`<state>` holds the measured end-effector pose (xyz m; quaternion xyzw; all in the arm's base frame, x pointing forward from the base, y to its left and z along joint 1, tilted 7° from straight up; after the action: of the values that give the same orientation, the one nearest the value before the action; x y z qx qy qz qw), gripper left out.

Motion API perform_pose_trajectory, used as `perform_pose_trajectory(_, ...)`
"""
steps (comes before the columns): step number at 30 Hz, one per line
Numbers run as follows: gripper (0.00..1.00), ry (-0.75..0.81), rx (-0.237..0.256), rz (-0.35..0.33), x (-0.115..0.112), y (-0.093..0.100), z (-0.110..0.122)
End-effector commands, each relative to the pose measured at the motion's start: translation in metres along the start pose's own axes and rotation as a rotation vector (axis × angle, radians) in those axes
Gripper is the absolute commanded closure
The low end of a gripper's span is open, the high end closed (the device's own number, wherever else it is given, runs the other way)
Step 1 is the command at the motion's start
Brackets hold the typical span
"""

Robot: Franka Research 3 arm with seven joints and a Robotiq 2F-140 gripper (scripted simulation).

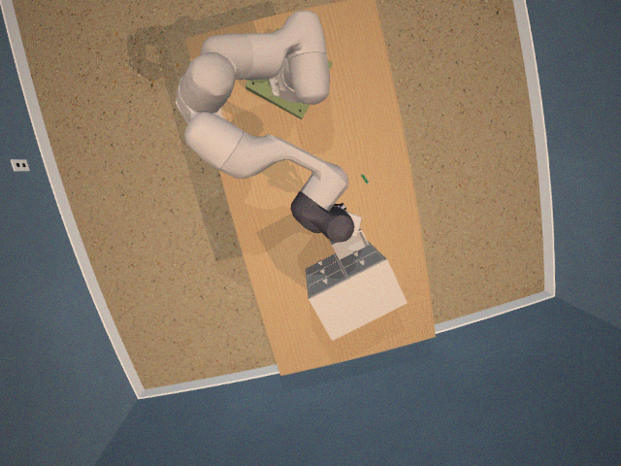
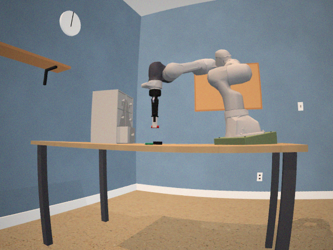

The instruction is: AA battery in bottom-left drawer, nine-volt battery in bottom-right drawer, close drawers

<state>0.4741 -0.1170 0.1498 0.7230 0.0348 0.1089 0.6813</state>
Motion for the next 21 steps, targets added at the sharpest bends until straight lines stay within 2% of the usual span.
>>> perform_pose_trajectory(1,0.94,-0.063,0.005,0.007,0.002,0.005,-0.002)
perform_pose_trajectory(10,0.94,-0.063,0.005,0.007,0.003,0.031,-0.002)
perform_pose_trajectory(21,0.94,-0.063,0.004,0.012,0.003,0.033,-0.002)
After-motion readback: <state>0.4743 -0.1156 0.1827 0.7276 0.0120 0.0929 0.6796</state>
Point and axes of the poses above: the point where the finger pads meet when closed, its own y axis back along the fingers, its own z axis across the jaws, x = y × z, the point moved 2 cm from there along y, back along the fingers, and after that the axes turned 6 degrees about y, right-handed, at the moved point
